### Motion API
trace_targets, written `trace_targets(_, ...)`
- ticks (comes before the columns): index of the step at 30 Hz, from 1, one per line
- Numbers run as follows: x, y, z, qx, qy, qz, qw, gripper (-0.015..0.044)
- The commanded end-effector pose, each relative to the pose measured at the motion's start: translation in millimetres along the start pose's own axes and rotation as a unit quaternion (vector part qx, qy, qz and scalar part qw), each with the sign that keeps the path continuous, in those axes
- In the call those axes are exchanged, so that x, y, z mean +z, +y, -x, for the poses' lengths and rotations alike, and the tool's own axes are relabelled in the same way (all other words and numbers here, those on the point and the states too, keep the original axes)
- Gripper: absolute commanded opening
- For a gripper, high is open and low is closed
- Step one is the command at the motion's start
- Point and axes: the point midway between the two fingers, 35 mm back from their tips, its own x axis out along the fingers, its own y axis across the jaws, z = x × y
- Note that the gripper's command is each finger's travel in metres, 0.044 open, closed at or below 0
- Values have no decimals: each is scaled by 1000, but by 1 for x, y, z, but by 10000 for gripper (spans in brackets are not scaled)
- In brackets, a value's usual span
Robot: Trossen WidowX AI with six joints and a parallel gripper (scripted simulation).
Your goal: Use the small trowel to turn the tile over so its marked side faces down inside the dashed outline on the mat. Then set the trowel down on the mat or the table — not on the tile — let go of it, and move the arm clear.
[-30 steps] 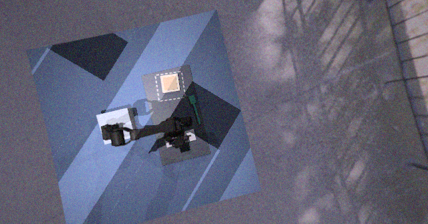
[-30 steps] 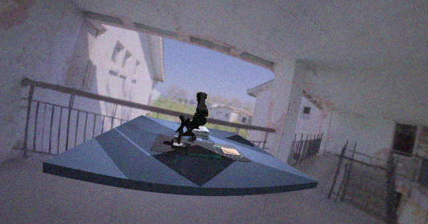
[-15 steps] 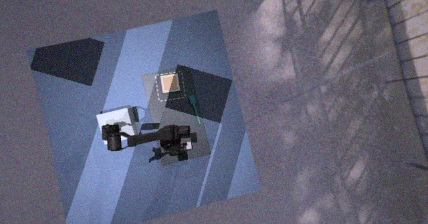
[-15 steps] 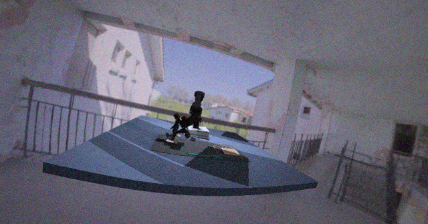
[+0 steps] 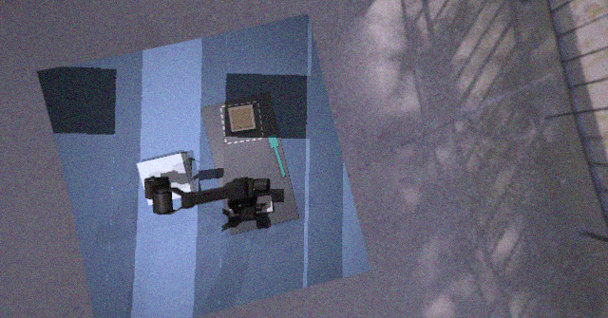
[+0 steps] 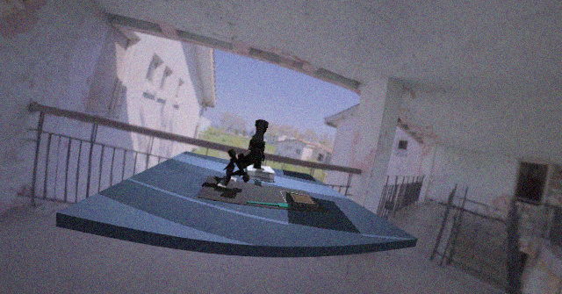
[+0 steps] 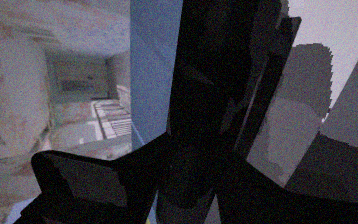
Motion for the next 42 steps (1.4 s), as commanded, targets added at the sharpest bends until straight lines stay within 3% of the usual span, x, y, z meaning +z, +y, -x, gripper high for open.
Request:
trace_targets(1,0,-3,-5,7,-1,-2,1000,0)
trace_targets(14,-1,-18,-16,7,-1,-2,1000,0)
trace_targets(26,-1,-18,-16,7,-1,-2,1000,300)
trace_targets(36,-2,-20,-16,3,3,4,1000,300)
trace_targets(42,-7,-29,-15,-13,17,73,997,300)
